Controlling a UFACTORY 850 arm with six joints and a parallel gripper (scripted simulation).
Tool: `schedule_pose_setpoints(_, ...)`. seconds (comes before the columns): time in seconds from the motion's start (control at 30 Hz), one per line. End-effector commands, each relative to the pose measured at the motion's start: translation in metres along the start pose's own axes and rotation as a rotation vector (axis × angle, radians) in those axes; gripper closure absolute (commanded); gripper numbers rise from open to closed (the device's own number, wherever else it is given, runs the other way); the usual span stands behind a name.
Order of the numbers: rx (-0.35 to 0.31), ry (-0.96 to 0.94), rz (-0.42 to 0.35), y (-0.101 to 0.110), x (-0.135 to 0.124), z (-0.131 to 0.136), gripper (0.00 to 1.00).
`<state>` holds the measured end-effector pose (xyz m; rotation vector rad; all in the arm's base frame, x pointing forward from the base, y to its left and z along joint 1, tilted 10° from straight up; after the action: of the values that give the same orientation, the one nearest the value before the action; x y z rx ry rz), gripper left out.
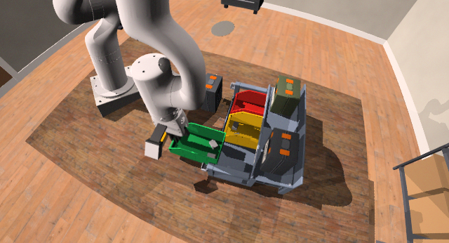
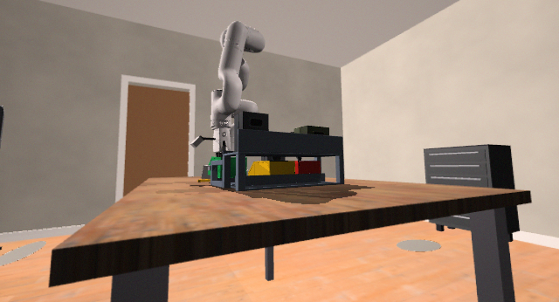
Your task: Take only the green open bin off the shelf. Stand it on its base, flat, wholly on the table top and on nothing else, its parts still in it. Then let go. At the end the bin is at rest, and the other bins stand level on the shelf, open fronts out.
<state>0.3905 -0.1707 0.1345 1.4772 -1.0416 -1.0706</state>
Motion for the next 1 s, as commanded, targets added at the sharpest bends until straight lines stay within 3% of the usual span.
schedule_pose_setpoints(0.0,0.021,0.003,0.005,0.0012,-0.0008,0.0087,1.00)
schedule_pose_setpoints(0.97,0.021,0.003,0.005,-0.0036,0.0001,0.0043,1.00)
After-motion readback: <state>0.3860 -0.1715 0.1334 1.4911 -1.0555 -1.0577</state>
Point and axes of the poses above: the point where the finger pads meet when closed, its own y axis back along the fingers, its own z axis across the jaws, x = y × z, the point moved 10 cm from there along y, back along the fingers, and after that the axes turned 12 degrees about y, right-handed, at the moved point
